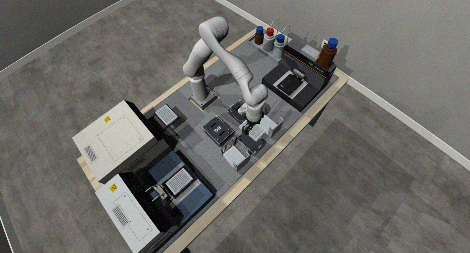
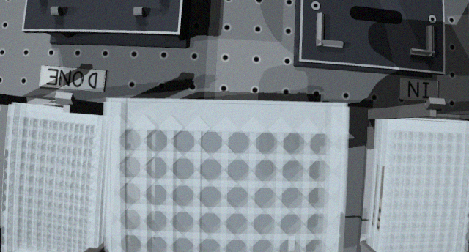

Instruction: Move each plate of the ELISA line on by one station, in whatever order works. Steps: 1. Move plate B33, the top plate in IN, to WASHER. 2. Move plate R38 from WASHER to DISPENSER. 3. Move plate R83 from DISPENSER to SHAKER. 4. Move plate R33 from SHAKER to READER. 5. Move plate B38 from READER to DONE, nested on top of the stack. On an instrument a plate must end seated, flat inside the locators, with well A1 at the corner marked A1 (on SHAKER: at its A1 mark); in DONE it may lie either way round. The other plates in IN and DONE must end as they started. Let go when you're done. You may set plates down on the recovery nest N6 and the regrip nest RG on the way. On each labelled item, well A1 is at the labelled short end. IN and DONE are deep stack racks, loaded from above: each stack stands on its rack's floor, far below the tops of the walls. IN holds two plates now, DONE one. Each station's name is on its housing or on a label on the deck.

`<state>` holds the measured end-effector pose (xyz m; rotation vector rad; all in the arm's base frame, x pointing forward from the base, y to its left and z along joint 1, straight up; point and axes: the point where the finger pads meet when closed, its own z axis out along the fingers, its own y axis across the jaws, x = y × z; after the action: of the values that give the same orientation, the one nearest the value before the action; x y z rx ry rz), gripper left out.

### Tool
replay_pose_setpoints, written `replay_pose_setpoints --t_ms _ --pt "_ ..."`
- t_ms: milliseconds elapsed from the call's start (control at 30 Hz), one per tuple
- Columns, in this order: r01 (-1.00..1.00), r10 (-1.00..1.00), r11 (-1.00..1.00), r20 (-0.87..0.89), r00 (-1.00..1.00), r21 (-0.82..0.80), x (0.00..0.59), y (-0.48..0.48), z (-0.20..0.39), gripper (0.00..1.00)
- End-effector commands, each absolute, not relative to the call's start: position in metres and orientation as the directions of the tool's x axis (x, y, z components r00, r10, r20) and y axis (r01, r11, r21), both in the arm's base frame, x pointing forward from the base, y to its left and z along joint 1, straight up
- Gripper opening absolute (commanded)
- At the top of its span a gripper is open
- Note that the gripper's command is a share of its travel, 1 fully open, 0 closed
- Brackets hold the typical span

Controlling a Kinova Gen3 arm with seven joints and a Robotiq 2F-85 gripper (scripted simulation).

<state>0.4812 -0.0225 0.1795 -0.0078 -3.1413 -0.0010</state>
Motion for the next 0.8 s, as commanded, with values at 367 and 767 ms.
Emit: replay_pose_setpoints --t_ms 367,767 --pt "0.005 0.005 1.0 -0.002 -1.0 0.001 0.482 -0.023 0.17 0.94" --pt "0.005 0.005 1.0 -0.002 -1.0 0.001 0.482 -0.023 0.156 0.94"
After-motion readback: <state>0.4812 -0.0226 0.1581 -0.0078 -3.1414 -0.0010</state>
